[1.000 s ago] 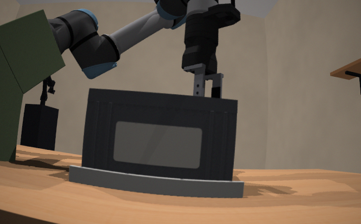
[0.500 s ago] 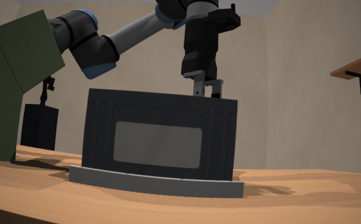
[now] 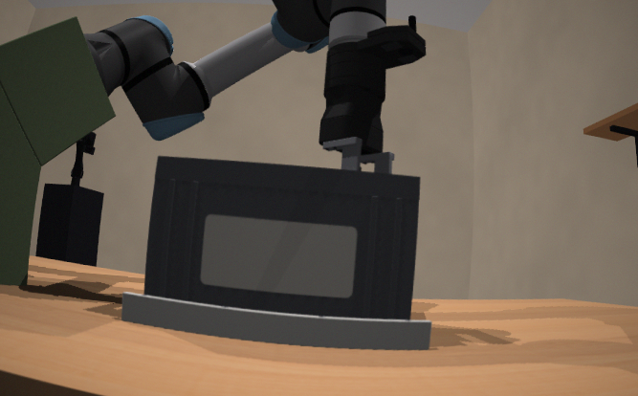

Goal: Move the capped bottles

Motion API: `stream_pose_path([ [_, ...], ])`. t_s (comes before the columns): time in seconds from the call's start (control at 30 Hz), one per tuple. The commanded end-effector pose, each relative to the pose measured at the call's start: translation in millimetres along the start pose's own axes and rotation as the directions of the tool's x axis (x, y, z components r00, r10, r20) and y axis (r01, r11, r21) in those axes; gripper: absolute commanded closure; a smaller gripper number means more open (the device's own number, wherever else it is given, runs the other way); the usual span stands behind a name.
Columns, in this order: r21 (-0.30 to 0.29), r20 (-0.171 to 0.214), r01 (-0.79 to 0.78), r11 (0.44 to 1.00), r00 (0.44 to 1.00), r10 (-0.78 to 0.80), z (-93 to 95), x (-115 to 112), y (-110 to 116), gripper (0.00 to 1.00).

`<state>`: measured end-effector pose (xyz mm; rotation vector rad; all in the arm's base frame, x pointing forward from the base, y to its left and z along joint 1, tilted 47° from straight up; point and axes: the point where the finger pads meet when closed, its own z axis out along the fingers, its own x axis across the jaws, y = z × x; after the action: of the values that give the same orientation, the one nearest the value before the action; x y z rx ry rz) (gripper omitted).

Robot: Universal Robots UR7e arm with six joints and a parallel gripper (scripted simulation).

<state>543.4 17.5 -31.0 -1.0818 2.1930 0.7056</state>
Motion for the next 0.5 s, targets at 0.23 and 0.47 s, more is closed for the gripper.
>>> stream_pose_path([
  [0.23, 0.001, 0.0, 0.0, 1.0, 1.0, 0.0, 8.7, -0.1, -0.5, 0.0],
  [0.47, 0.002, 0.0, 0.0, 1.0, 1.0, 0.0, 15.3, -0.1, -0.6, 0.0],
])
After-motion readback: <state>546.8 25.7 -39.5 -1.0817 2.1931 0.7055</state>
